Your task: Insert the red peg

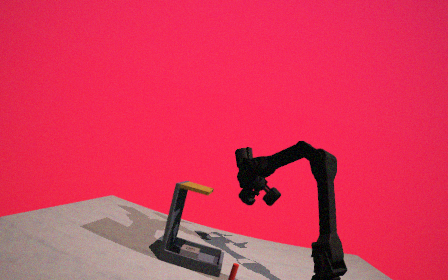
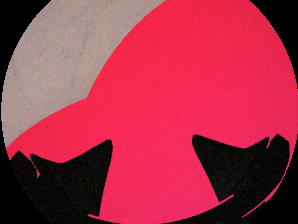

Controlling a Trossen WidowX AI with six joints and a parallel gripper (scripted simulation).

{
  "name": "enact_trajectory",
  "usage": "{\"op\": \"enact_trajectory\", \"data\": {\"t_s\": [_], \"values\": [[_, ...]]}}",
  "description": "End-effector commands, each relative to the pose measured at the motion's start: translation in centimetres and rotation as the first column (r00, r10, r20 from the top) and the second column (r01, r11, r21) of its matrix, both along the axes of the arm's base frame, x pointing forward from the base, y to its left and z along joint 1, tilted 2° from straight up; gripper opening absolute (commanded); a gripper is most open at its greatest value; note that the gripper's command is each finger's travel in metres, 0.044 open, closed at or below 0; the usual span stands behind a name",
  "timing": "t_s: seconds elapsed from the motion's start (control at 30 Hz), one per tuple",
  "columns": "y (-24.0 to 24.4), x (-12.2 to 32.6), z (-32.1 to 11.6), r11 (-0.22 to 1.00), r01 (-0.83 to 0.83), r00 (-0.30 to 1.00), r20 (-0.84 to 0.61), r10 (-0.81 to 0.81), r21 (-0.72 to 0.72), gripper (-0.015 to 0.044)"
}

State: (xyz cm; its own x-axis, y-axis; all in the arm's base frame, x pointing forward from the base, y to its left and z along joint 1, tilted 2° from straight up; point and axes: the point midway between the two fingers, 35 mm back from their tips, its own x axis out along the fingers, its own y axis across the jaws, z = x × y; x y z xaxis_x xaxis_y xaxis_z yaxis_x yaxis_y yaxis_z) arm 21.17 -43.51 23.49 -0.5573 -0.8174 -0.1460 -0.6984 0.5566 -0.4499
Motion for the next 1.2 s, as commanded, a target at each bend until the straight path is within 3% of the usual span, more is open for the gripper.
{"op": "enact_trajectory", "data": {"t_s": [0.0, 0.57, 1.17], "values": [[0.0, 0.0, 0.0, 1.0, -0.001, 1.0, 0.005, 0.002, -0.002, 0.0426], [2.5, 3.7, 1.1, 0.984, -0.081, 0.883, 0.447, 0.143, -0.156, 0.044], [6.3, 7.4, 2.1, 0.976, -0.042, 0.515, 0.832, 0.206, -0.215, 0.044]]}}
